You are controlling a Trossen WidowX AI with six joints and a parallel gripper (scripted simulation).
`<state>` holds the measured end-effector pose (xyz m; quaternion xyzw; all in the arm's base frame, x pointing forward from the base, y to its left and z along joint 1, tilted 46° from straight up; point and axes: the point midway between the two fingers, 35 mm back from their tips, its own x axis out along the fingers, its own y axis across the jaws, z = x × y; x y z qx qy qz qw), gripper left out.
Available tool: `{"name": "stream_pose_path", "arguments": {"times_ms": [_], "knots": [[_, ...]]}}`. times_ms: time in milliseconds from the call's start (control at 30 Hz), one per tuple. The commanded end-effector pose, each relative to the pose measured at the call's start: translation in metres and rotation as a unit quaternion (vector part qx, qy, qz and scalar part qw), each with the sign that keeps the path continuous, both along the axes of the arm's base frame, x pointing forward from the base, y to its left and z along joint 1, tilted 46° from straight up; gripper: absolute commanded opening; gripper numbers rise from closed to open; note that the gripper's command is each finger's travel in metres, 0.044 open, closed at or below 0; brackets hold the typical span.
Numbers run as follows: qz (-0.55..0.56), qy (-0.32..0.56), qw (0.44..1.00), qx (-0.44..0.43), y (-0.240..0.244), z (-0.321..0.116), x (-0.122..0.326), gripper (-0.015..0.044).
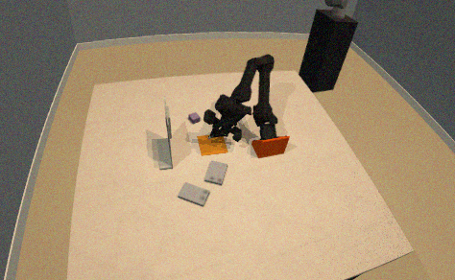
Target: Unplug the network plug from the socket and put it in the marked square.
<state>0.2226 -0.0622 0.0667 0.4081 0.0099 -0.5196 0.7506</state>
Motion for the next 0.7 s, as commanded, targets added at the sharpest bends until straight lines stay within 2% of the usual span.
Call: {"name": "stream_pose_path", "arguments": {"times_ms": [0,667], "knots": [[0.002,0.006,1.0,0.0,-0.003,-0.005,-0.001,0.0],[0.003,0.004,1.0,-0.002,-0.015,-0.015,-0.003,0.0]]}}
